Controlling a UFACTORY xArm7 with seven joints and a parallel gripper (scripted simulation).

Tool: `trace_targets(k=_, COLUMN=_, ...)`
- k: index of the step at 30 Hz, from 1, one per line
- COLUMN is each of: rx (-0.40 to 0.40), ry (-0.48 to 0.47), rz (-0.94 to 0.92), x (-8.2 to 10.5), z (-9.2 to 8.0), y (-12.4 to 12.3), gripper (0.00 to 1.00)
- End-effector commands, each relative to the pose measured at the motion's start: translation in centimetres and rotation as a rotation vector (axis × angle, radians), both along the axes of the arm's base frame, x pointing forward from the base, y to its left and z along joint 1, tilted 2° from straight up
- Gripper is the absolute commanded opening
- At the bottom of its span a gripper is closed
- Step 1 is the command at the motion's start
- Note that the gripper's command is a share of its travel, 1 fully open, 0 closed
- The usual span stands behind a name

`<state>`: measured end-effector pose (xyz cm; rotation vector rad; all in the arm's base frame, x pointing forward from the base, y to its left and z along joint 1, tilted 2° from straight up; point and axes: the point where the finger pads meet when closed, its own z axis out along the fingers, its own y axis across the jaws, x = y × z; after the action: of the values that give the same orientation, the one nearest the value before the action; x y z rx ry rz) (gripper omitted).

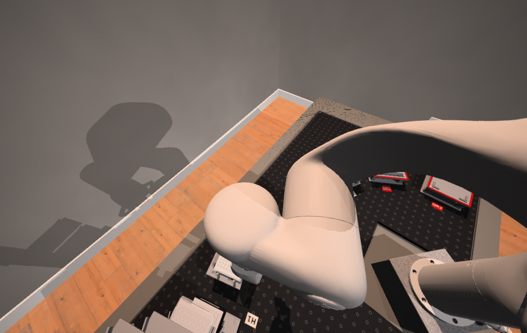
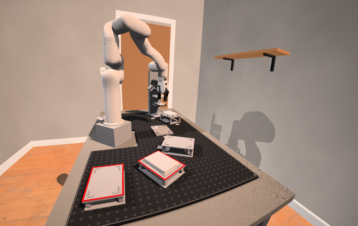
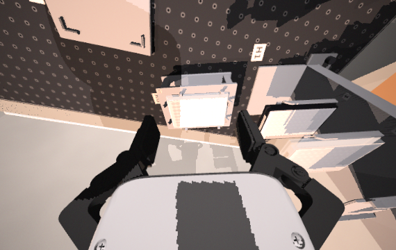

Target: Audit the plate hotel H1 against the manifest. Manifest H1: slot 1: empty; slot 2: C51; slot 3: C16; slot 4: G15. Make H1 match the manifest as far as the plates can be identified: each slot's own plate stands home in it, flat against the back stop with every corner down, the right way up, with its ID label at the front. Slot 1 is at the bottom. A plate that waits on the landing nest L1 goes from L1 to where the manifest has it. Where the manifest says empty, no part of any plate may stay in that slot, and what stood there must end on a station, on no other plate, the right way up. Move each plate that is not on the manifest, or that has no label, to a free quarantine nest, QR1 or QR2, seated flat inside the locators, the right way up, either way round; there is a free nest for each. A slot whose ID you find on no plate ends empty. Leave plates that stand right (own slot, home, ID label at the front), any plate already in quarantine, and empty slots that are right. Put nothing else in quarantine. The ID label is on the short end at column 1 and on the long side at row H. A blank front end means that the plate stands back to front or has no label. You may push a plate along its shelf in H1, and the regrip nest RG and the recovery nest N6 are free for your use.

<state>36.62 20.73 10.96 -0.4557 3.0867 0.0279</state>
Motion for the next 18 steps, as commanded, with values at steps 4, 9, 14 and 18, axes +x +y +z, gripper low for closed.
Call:
trace_targets(k=4, rx=0.001, ry=-0.004, rz=0.000, x=0.2, z=-0.7, y=0.1, gripper=1.00)
trace_targets(k=9, rx=0.001, ry=-0.004, rz=0.000, x=0.2, z=-1.5, y=0.1, gripper=1.00)
trace_targets(k=14, rx=0.001, ry=-0.004, rz=0.000, x=0.2, z=-2.4, y=0.1, gripper=1.00)
trace_targets(k=18, rx=0.001, ry=-0.004, rz=0.000, x=0.2, z=-3.0, y=0.1, gripper=1.00)
